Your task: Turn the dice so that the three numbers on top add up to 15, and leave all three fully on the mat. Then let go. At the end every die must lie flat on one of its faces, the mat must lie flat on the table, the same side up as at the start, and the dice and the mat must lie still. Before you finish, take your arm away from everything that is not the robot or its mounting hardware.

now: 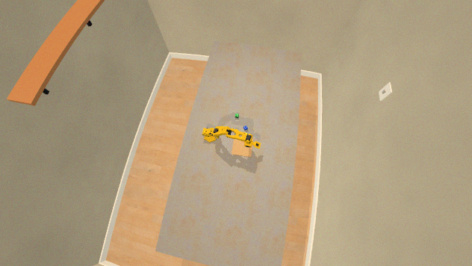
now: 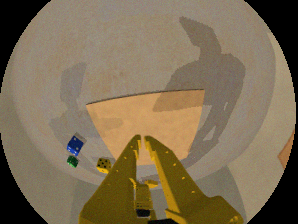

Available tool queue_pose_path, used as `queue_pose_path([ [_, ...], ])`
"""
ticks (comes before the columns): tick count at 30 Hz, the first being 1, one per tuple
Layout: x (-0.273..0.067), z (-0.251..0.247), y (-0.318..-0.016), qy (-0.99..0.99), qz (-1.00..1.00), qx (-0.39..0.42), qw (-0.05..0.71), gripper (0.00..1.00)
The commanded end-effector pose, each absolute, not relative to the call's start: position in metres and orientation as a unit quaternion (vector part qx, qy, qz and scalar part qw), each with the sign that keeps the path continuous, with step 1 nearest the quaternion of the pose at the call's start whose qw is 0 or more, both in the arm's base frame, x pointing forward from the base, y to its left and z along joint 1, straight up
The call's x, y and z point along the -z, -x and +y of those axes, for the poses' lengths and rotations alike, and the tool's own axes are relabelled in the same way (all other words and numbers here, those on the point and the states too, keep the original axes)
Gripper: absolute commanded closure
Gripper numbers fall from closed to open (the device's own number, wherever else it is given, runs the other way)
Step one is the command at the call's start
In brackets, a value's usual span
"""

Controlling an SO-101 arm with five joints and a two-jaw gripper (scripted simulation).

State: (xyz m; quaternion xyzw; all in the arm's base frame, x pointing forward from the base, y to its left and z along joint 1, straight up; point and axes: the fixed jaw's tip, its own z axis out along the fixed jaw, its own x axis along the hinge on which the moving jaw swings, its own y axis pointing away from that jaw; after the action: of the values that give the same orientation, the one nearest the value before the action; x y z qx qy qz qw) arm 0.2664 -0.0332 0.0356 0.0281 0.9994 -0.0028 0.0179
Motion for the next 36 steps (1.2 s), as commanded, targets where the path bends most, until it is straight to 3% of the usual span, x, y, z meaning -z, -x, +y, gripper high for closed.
queue_pose_path([
  [1,-0.047,-0.036,-0.271,-0.034,0.999,0.005,0.043,1.0],
  [7,-0.047,-0.036,-0.271,-0.034,0.999,0.005,0.043,1.0],
  [8,-0.064,-0.039,-0.271,-0.071,0.995,0.007,0.068,1.0],
  [26,-0.064,-0.039,-0.271,-0.071,0.995,0.007,0.068,1.0],
  [36,-0.064,-0.039,-0.271,-0.071,0.995,0.007,0.068,0.87],
])
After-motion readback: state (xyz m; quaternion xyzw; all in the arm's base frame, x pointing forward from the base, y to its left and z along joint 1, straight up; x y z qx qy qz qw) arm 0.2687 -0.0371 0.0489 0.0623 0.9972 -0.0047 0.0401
